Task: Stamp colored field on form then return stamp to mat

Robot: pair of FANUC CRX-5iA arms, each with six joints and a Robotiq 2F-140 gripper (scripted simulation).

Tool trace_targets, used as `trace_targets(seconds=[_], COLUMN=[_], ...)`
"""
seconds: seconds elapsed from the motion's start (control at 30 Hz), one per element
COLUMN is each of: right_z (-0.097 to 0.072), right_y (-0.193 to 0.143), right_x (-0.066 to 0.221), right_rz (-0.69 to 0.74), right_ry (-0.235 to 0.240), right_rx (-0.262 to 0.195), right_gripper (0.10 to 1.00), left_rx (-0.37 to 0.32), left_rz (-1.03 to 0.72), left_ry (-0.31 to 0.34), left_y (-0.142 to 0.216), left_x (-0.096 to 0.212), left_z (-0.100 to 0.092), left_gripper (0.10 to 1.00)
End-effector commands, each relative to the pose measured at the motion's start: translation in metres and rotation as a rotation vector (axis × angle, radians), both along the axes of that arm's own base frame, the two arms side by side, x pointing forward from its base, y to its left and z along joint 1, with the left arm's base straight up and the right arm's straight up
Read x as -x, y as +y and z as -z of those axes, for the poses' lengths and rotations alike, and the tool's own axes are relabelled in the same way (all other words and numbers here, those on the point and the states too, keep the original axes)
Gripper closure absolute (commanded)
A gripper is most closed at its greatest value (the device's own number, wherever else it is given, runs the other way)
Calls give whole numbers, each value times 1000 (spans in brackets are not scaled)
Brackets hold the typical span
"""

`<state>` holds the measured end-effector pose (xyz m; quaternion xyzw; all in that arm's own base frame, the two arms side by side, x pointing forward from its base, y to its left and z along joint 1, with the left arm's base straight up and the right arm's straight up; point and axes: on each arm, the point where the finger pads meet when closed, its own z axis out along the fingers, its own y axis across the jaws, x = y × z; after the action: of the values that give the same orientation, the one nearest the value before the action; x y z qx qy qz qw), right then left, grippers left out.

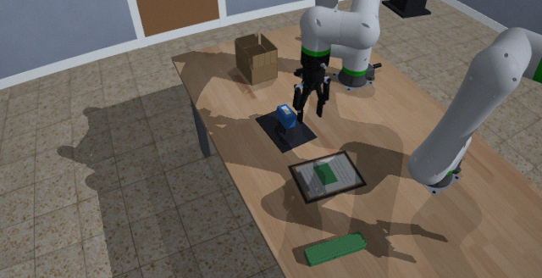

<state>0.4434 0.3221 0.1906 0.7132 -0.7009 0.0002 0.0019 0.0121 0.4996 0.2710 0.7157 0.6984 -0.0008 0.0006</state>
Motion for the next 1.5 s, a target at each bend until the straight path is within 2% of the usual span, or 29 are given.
trace_targets(seconds=[0.0,0.53,0.97,1.47], right_z=[3,16,21,21], right_y=[-26,-107,-133,-138], right_x=[-6,-22,-27,-28], right_rz=[-1,-1,-1,-1], right_ry=[-3,-3,-3,-3], right_rx=[-3,-3,-3,-3], right_gripper=[547,547,547,547], left_rx=[-2,-2,-2,-2], left_rz=[0,0,0,0], left_ry=[0,0,0,0], left_y=[0,0,0,0], left_x=[0,0,0,0], left_z=[-1,-1,-1,-1], left_gripper=[98,98,98,98])
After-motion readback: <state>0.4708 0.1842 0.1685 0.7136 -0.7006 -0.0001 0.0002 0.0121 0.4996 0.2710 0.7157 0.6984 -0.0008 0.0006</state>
